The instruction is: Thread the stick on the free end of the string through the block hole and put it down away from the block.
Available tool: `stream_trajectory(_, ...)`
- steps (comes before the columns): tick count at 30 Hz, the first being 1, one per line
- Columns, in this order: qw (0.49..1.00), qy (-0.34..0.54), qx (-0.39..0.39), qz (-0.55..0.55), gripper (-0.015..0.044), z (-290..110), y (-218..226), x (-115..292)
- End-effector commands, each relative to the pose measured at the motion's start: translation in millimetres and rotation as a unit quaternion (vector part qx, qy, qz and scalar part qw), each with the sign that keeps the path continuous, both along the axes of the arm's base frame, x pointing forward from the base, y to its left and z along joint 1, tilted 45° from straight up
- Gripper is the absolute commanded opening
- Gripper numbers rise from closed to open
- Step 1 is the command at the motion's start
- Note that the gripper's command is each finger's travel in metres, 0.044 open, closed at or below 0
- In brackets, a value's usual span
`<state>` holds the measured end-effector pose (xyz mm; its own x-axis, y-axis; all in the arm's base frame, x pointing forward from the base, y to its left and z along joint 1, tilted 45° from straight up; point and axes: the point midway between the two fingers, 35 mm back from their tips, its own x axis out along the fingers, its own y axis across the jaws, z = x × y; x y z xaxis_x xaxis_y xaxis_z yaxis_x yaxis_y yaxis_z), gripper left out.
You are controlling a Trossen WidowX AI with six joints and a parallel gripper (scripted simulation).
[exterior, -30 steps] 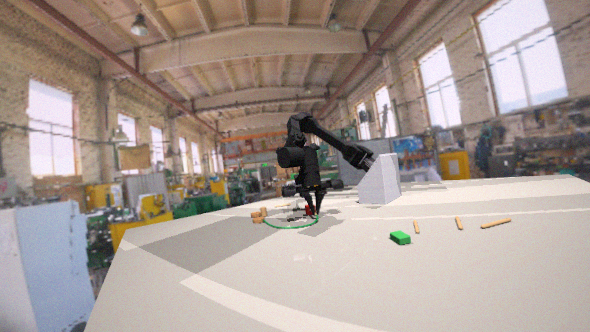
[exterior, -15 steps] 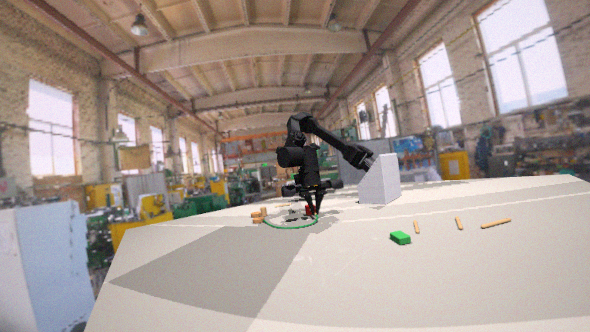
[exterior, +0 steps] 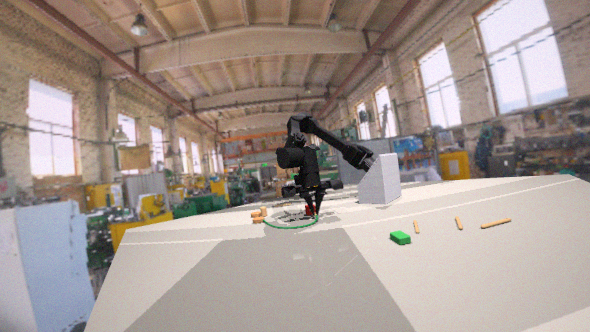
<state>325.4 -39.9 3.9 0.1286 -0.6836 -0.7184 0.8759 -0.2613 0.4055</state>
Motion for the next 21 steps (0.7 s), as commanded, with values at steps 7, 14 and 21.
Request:
stream_trajectory(7,1.0,-0.002,0.0,0.003,0.0,8.6,-5.9,-5.3)
stream_trajectory(14,1.0,-0.002,0.0,0.003,0.0,12.6,-10.5,-8.7)
stream_trajectory(21,1.0,-0.002,0.0,0.003,0.0,16.4,-15.4,-12.0)
